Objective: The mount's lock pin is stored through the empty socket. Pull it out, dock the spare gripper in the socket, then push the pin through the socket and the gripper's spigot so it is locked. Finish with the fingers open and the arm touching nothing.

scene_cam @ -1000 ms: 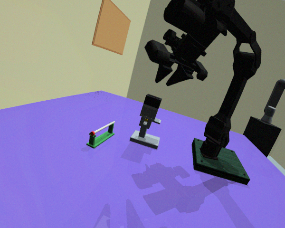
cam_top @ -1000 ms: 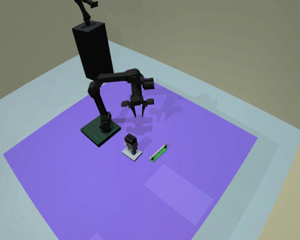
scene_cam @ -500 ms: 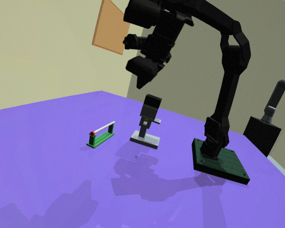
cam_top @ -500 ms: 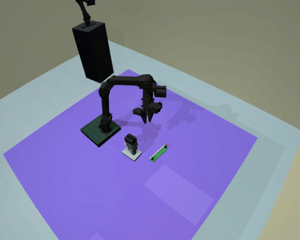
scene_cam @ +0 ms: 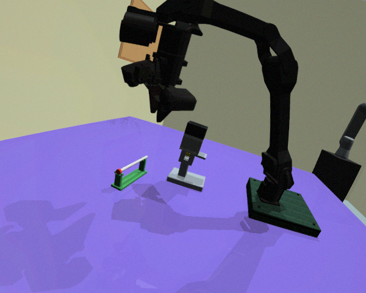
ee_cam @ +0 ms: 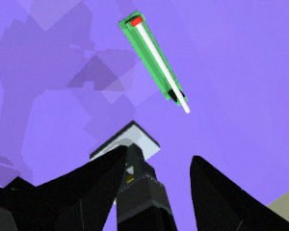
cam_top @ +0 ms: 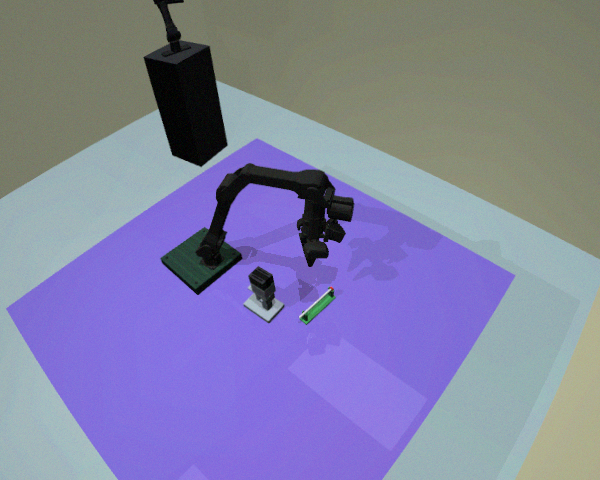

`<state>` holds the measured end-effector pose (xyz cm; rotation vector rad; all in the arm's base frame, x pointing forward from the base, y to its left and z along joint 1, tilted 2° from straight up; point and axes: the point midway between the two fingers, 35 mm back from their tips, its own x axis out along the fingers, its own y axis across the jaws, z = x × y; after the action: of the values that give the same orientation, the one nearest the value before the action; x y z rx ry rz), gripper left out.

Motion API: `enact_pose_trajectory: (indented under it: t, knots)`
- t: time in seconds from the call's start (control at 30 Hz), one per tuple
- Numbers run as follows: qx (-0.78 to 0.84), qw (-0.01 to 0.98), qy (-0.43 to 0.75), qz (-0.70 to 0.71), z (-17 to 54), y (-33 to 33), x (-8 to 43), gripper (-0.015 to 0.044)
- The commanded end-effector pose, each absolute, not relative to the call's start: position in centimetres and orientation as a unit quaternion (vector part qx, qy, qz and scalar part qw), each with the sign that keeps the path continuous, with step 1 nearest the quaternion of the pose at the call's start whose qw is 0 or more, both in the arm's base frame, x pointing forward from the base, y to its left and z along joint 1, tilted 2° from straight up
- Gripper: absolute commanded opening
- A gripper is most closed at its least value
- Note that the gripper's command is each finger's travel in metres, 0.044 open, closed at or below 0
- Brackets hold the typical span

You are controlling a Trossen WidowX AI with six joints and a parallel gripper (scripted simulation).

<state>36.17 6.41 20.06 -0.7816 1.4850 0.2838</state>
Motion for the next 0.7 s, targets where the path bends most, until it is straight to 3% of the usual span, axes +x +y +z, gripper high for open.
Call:
enact_pose_trajectory:
  t: [0.0, 0.67]
  knots:
    - [-0.495, 0.505, 0.596, 0.38, 15.9, 4.1, 40.6, 0.018]
    - [-0.497, 0.5, 0.595, 0.385, 14.2, 3.9, 40.9, 0.018]
